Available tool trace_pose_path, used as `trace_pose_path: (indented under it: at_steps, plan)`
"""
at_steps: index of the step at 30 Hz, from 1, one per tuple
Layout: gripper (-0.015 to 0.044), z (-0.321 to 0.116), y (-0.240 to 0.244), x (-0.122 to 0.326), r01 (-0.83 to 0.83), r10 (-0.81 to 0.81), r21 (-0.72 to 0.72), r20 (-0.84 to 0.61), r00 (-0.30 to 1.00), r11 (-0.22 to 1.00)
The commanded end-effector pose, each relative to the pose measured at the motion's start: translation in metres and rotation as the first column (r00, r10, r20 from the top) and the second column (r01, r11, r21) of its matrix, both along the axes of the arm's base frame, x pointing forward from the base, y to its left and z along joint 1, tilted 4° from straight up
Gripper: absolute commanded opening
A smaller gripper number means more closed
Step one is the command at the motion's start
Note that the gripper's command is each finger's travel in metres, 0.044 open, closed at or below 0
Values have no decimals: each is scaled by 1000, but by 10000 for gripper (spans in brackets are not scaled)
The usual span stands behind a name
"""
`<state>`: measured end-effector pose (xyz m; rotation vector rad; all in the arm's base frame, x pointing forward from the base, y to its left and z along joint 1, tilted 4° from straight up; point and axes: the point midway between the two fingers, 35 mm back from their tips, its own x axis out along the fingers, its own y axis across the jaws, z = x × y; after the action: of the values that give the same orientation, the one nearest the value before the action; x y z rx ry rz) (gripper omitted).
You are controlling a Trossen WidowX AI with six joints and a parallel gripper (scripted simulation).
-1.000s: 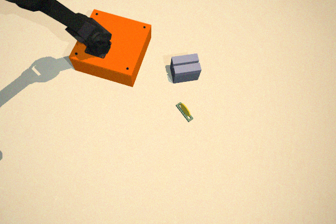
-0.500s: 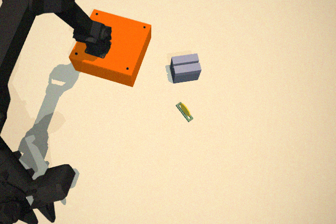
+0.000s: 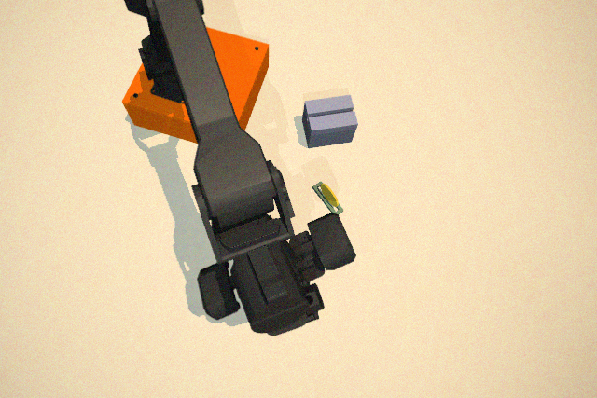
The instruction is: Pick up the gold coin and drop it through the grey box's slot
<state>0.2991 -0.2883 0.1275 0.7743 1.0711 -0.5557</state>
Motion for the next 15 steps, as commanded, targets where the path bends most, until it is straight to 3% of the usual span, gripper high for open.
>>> trace_pose_path:
  at_steps: [1,10,15]
  plan:
    - [161,-13,54,17,-71,73,29,-83,994,997]
    - [161,-57,192,19,-270,281,78,-328,902,960]
    - [161,-60,201,17,-285,294,79,-345,891,955]
